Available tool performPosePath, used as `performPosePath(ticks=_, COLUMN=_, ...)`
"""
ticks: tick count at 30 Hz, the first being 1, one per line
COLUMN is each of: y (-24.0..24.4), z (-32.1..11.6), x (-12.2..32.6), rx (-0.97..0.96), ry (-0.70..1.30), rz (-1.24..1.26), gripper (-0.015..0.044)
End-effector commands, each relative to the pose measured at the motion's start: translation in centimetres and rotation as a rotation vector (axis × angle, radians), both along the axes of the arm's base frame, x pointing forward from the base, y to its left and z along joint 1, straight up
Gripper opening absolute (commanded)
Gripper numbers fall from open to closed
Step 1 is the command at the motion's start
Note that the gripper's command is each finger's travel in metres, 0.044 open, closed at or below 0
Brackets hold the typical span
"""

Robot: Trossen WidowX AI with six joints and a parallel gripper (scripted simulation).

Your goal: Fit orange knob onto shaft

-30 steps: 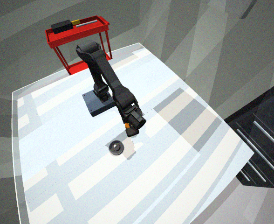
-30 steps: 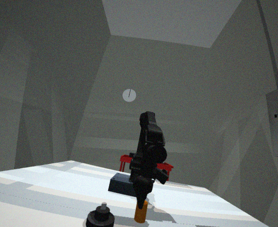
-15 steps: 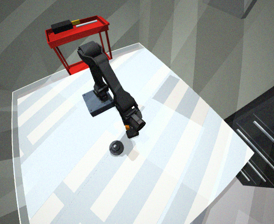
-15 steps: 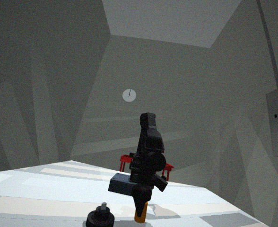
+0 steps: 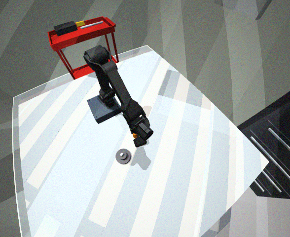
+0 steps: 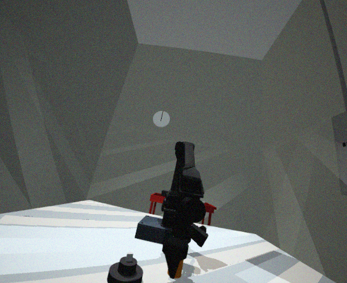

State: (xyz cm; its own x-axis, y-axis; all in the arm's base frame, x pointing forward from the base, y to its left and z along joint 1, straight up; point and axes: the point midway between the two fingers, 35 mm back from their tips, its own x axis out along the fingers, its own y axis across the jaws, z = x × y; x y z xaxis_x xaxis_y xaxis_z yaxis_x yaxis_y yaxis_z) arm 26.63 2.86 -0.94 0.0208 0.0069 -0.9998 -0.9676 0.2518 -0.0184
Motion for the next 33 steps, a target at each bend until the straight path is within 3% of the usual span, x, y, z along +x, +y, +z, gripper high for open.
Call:
performPosePath(ticks=1, y=0.0, z=-0.3, x=-0.1, rx=-0.003, ry=0.002, rz=0.004, gripper=0.0335)
performPosePath(ticks=8, y=0.0, z=-0.3, x=-0.1, rx=-0.003, ry=0.002, rz=0.004, gripper=0.0151)
performPosePath(ticks=13, y=0.0, z=-0.3, x=-0.1, rx=-0.003, ry=0.002, rz=0.004, gripper=0.0118)
performPosePath(ticks=18, y=0.0, z=1.1, x=0.4, rx=-0.003, ry=0.001, rz=0.004, gripper=0.0000)
performPosePath(ticks=33, y=0.0, z=9.8, x=1.3, rx=-0.003, ry=0.000, rz=0.004, gripper=0.0000)
